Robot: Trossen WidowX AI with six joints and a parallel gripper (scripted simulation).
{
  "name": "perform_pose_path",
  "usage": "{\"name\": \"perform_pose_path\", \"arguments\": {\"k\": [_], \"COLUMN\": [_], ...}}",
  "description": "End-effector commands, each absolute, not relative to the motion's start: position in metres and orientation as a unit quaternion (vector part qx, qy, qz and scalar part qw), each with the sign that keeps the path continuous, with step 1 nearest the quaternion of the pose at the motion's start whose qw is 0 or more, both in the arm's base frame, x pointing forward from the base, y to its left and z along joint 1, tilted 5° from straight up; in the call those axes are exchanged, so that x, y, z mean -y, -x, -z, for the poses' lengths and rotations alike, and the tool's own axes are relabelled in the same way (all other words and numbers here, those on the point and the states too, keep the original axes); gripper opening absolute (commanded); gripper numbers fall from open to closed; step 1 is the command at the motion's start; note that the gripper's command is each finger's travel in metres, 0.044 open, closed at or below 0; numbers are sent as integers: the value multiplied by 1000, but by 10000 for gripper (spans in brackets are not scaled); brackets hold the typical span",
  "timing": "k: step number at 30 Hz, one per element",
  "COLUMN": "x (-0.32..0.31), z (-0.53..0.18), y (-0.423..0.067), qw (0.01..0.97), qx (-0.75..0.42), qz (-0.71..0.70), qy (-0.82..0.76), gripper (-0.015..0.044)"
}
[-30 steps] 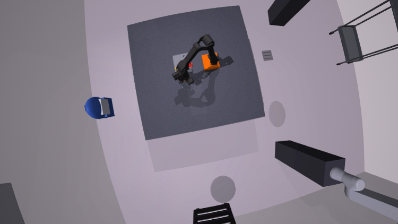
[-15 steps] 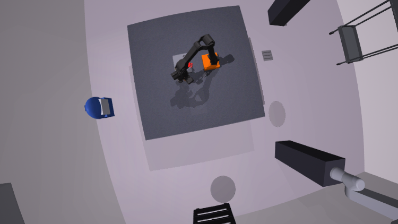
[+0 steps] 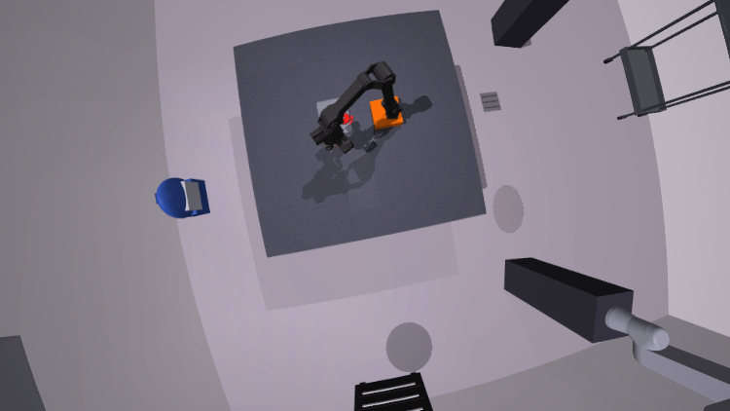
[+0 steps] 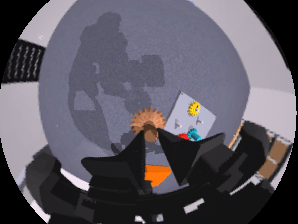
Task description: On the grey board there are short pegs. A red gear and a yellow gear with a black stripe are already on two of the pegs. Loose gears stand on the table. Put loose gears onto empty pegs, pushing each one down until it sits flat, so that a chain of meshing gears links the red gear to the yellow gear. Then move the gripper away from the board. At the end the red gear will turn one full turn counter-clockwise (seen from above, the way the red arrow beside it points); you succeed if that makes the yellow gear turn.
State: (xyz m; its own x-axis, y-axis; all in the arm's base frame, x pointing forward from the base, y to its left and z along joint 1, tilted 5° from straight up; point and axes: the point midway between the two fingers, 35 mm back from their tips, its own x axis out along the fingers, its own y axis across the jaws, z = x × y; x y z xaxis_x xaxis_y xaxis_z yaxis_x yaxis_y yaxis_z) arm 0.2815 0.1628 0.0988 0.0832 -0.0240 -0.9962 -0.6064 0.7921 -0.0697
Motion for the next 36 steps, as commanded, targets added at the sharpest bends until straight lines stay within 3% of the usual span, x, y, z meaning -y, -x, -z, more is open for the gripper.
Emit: {"name": "perform_pose_path", "arguments": {"k": [1,36], "x": [-163,-158], "z": [-115,-190], "y": [-283,-268], "qw": [700,699], "qx": [-638,-639], "qz": [-208,-208], "qy": [244,244], "gripper": [0,0]}}
